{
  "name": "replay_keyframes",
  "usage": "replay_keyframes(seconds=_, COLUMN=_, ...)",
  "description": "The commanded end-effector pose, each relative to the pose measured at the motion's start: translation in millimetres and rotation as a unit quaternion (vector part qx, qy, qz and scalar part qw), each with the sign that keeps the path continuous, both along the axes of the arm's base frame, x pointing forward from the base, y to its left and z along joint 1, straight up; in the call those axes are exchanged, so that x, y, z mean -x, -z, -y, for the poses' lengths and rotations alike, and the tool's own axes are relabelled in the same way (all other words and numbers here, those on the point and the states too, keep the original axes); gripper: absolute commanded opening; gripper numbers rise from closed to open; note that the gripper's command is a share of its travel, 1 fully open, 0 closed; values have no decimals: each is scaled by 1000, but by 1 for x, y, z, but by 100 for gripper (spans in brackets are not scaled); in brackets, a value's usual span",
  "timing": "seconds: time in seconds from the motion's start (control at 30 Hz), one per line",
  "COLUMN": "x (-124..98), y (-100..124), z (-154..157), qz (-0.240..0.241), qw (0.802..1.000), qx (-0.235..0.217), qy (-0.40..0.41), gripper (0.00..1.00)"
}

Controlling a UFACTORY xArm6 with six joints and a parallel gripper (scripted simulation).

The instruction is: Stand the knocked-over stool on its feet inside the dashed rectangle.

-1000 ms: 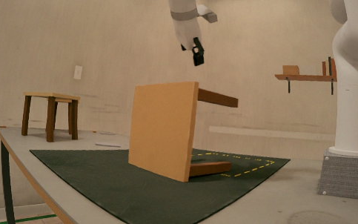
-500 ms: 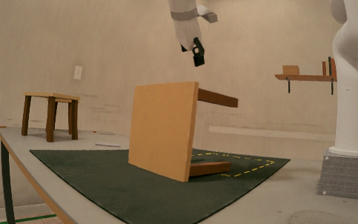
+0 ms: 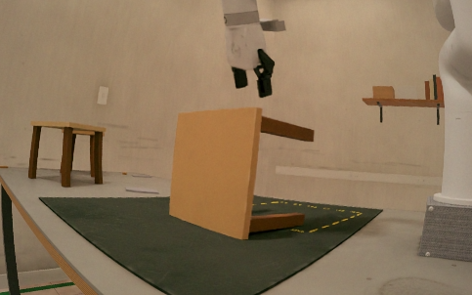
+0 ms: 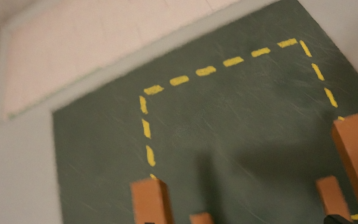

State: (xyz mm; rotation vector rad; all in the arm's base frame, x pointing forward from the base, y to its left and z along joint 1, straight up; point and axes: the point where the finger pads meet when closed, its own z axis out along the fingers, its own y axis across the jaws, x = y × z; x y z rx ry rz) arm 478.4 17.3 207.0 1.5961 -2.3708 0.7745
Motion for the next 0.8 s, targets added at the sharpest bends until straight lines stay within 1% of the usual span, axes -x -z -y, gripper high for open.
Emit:
replay_keyframes(seconds=0.0, x=4, y=9, z=-13, qz=-44, qw=997, qx=-53, qy=-19, gripper=100)
replay_keyframes(seconds=0.03, x=6, y=13, z=-23, qz=-61, qw=994, qx=-86, qy=-34, gripper=100)
replay_keyframes(seconds=0.07, x=6, y=13, z=-23, qz=-61, qw=994, qx=-86, qy=-34, gripper=100)
replay_keyframes(seconds=0.1, x=6, y=16, z=-33, qz=-75, qw=989, qx=-118, qy=-49, gripper=100)
replay_keyframes(seconds=0.17, x=6, y=16, z=-33, qz=-75, qw=989, qx=-118, qy=-49, gripper=100)
replay_keyframes(seconds=0.2, x=6, y=19, z=-42, qz=-86, qw=983, qx=-147, qy=-64, gripper=100)
replay_keyframes(seconds=0.23, x=6, y=19, z=-42, qz=-86, qw=983, qx=-147, qy=-64, gripper=100)
replay_keyframes(seconds=0.27, x=5, y=20, z=-50, qz=-93, qw=977, qx=-174, qy=-78, gripper=100)
replay_keyframes(seconds=0.37, x=5, y=20, z=-50, qz=-93, qw=977, qx=-174, qy=-78, gripper=100)
replay_keyframes(seconds=0.43, x=3, y=20, z=-64, qz=-100, qw=966, qx=-217, qy=-101, gripper=100)
replay_keyframes(seconds=0.47, x=3, y=20, z=-64, qz=-100, qw=966, qx=-217, qy=-101, gripper=100)
replay_keyframes(seconds=0.5, x=2, y=20, z=-69, qz=-101, qw=961, qx=-233, qy=-110, gripper=100)
replay_keyframes(seconds=0.53, x=2, y=20, z=-69, qz=-101, qw=961, qx=-233, qy=-110, gripper=100)
replay_keyframes(seconds=0.6, x=0, y=19, z=-75, qz=-101, qw=955, qx=-251, qy=-120, gripper=100)
replay_keyframes(seconds=0.77, x=-1, y=19, z=-77, qz=-101, qw=953, qx=-257, qy=-124, gripper=100)
